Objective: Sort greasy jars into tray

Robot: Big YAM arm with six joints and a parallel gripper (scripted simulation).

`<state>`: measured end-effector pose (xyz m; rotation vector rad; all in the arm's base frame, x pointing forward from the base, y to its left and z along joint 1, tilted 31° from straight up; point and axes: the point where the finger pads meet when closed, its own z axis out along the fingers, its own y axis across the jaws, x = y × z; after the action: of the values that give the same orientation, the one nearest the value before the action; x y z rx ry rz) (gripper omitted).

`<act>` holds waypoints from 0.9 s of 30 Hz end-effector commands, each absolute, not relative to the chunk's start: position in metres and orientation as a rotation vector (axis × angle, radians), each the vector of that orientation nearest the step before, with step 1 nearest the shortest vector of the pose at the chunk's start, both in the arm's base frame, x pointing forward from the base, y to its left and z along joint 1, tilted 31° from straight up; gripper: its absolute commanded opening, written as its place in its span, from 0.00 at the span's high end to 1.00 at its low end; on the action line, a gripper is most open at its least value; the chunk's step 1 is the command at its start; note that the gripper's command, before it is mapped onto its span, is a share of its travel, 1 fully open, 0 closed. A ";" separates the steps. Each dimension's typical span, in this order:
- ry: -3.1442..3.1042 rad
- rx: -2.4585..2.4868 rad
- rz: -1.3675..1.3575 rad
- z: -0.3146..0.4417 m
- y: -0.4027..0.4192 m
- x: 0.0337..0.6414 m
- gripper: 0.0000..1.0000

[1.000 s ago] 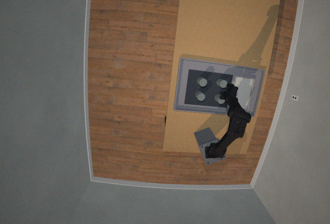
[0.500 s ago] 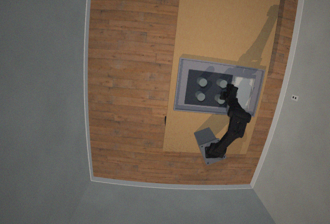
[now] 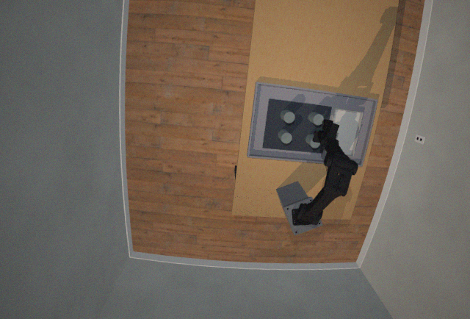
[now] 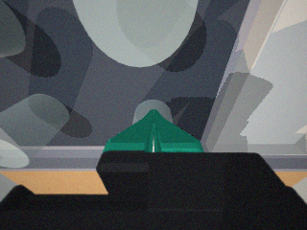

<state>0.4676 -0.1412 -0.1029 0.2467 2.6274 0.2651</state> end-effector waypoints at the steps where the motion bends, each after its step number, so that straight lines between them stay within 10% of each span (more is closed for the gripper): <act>1: 2.620 0.243 0.264 -0.103 -0.137 0.468 1.00; 27: 2.620 0.243 0.264 -0.104 -0.137 0.465 1.00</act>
<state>0.4653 -0.1402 -0.1041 0.2466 2.6270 0.2649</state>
